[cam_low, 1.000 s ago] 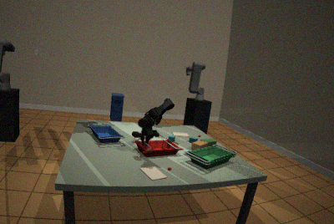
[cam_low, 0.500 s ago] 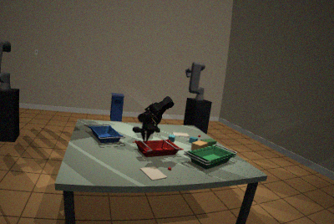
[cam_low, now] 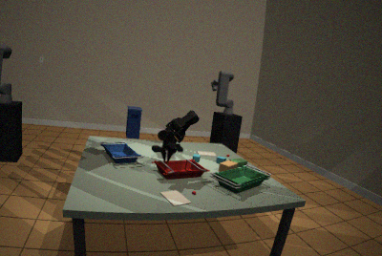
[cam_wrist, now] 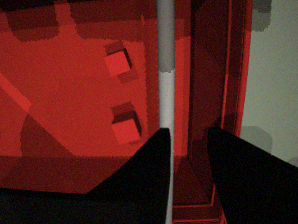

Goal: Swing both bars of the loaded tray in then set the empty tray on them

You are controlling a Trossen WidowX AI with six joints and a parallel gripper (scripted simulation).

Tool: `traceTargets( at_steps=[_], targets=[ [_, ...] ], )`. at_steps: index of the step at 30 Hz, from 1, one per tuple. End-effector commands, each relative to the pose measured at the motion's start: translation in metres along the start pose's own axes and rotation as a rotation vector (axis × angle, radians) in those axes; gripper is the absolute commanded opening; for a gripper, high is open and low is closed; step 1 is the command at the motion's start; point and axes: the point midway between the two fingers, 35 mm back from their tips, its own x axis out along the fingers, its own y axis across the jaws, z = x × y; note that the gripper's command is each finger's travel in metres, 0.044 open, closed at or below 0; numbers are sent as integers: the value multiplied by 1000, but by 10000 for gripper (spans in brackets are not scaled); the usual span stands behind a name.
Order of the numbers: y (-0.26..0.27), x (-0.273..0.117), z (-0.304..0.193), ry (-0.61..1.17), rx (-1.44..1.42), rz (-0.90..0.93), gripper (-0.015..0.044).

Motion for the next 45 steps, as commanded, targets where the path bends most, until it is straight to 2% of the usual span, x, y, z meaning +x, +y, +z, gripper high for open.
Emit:
traceTargets(
  at_steps=[1,5,8,9,45],
  targets=[
    [0,1,-1,1,5,2,84],
    [0,1,-1,1,5,2,84],
    [0,1,-1,1,5,2,5],
    [0,1,-1,1,5,2,0],
    [0,0,0,0,0,0,0]
  ],
)
